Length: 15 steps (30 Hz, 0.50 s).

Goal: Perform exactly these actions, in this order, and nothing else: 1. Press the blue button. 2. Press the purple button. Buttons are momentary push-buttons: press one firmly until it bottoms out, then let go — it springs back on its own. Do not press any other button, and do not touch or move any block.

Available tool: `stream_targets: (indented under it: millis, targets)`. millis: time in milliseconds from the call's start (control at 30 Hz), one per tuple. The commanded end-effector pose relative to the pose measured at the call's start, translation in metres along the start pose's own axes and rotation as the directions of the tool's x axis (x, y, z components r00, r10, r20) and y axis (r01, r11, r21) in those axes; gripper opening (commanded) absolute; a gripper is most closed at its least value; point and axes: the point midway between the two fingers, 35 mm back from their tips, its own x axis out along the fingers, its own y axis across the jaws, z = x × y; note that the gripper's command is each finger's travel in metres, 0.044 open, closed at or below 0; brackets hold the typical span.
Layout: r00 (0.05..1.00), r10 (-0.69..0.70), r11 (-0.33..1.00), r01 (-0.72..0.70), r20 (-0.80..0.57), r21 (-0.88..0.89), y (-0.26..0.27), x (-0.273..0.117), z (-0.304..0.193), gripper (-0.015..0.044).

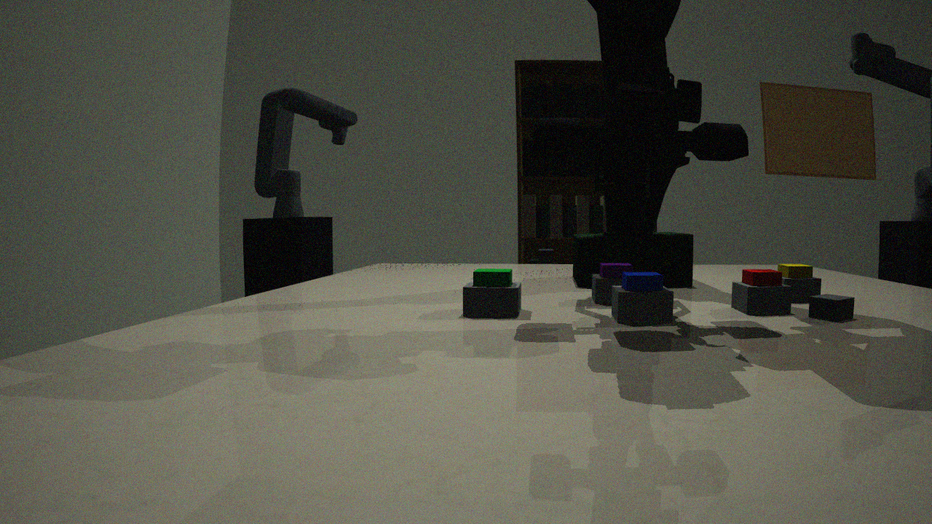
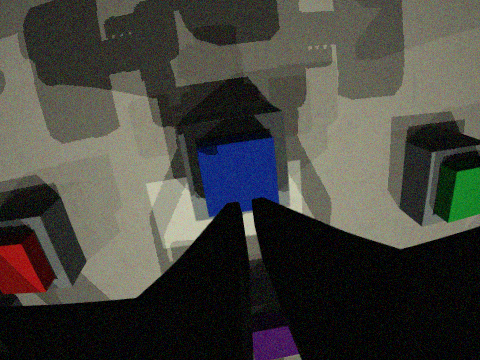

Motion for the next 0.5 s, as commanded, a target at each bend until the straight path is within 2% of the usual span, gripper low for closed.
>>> stream_targets:
  millis: [0, 67, 233, 467]
  targets:
    - [1.0, -0.004, 1.0, 0.004, 0.009, 0.003, -0.001, -0.035, 0.002, 0.002]
    - [1.0, -0.004, 1.0, 0.004, 0.009, 0.003, 0.0, -0.056, 0.001, 0.002]
    - [1.0, -0.004, 1.0, 0.004, 0.009, 0.003, -0.001, -0.059, -0.002, 0.002]
    - [1.0, -0.005, 1.0, 0.005, 0.002, 0.003, -0.01, -0.062, -0.082, 0.002]
